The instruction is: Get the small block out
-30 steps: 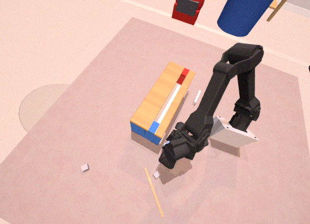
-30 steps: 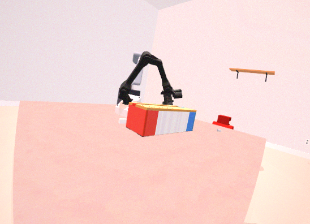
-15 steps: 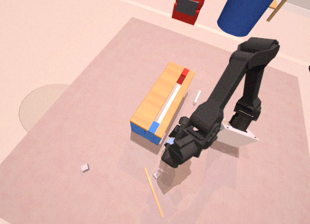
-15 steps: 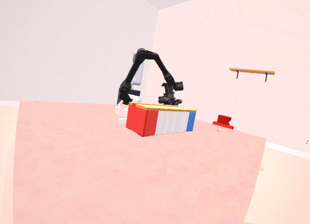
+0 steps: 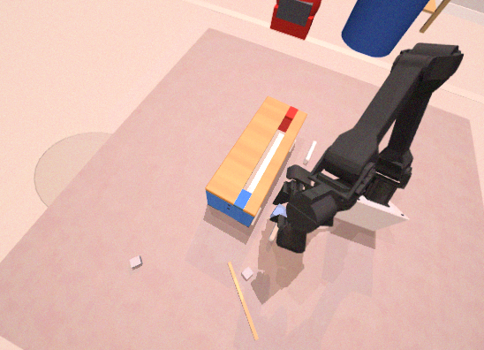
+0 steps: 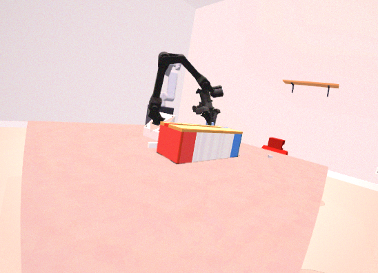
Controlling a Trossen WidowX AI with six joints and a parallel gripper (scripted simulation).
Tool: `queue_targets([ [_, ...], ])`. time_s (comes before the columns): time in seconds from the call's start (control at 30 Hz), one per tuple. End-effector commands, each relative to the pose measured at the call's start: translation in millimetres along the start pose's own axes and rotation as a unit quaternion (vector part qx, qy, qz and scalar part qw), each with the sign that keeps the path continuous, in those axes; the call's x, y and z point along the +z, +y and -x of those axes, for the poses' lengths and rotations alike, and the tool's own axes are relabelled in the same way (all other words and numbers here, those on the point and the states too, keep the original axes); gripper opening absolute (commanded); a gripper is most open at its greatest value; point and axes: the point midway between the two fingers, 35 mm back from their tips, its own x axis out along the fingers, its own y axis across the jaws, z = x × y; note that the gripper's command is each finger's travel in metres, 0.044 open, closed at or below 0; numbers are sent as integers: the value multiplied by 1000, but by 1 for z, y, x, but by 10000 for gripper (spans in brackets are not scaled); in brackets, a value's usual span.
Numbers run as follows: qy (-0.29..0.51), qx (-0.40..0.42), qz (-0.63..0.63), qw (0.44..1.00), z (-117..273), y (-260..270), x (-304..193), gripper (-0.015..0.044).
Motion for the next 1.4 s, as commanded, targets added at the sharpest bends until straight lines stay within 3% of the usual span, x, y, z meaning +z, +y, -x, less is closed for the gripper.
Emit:
queue_targets([
  [0.0,4,-21,43,999,16,6,1,0],
  [0.47,30,-79,170,982,59,25,6,0],
  [1.37,30,-79,172,981,59,25,6,0],
])
